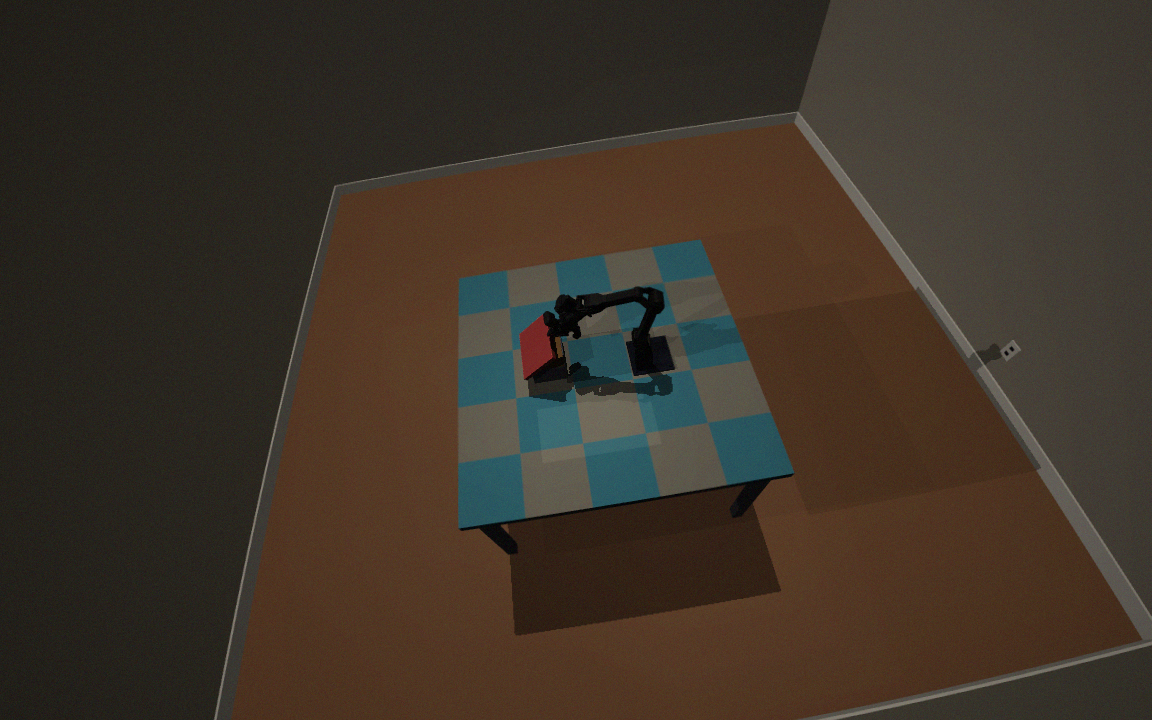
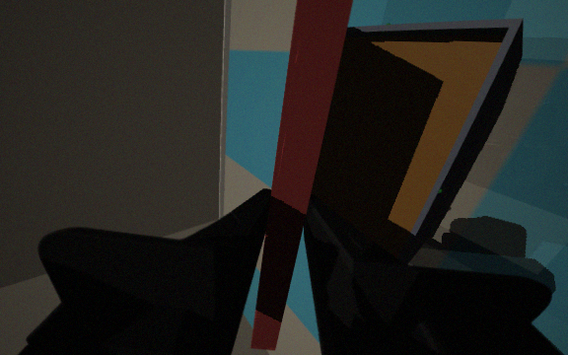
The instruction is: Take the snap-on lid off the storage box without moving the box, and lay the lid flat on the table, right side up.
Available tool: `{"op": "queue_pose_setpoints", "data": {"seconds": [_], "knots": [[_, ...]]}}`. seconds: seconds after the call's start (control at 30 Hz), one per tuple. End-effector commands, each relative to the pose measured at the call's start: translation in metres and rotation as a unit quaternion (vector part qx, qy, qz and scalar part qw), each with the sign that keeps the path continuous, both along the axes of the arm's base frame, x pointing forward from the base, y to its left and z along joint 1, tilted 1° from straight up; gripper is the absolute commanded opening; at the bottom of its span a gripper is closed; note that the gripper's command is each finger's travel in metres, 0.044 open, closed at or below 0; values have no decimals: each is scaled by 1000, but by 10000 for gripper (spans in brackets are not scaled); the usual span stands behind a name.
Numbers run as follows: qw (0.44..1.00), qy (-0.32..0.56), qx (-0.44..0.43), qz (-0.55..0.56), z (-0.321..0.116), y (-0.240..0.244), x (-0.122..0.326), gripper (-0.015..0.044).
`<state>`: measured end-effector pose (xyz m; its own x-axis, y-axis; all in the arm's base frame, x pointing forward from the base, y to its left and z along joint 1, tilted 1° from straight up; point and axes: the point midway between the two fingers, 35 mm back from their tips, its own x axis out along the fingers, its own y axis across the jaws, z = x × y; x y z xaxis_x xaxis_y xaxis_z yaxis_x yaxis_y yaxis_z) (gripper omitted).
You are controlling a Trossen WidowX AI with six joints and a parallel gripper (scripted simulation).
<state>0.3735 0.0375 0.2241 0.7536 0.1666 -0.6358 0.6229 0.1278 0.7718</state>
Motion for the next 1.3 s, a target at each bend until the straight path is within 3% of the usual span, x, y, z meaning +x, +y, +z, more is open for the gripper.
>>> {"op": "queue_pose_setpoints", "data": {"seconds": [0.0, 1.27], "knots": [[1000, -10, 1, -2, 12, 0, 3, 0], [1000, -10, 1, -2, 44, -2, 1, 0]]}}
